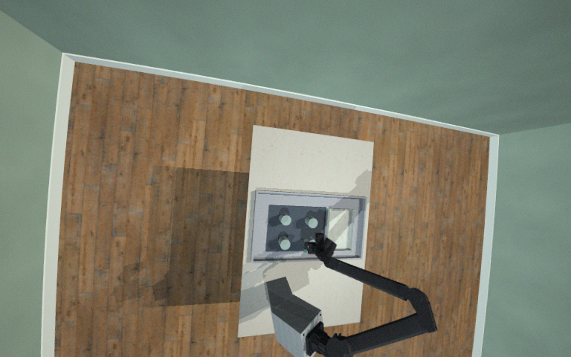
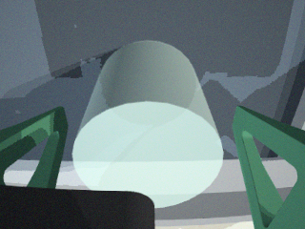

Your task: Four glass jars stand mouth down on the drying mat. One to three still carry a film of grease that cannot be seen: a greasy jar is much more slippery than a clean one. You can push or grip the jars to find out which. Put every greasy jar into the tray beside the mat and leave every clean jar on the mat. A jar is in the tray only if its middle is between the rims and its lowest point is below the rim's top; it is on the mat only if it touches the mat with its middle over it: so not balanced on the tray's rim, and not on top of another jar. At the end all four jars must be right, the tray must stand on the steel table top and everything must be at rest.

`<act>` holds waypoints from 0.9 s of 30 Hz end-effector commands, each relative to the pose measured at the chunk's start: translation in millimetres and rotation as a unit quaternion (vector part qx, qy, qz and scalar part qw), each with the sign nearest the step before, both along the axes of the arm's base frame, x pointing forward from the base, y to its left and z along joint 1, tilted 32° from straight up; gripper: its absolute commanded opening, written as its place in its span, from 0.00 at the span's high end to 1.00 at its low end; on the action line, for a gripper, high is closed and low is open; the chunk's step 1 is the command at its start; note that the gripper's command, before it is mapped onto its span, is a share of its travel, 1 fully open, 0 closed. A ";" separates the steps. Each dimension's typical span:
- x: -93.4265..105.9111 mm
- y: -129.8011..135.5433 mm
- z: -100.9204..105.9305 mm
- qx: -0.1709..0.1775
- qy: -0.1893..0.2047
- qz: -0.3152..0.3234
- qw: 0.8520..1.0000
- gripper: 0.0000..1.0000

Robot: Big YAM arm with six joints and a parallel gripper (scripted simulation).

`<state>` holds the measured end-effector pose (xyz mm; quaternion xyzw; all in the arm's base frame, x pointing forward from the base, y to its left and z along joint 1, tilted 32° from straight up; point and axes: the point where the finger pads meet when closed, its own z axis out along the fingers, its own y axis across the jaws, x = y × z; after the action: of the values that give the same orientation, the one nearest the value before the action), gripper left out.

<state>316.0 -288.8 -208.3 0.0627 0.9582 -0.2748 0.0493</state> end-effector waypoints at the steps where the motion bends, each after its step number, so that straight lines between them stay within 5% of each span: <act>1: -14.4 2.8 -3.7 0.004 0.006 -0.001 1.000 0.00; 9: -14.4 2.8 -3.7 0.004 0.006 -0.001 1.000 0.00; 10: -14.4 2.8 -3.7 0.004 0.006 -0.001 1.000 0.28; 23: -14.4 2.8 -3.7 0.004 0.006 -0.001 1.000 0.28; 24: -14.4 2.8 -3.7 0.004 0.006 -0.001 1.000 1.00; 27: -14.4 2.8 -3.7 0.004 0.006 -0.001 1.000 1.00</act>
<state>314.8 -288.1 -209.0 0.0625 0.9582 -0.2746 0.0497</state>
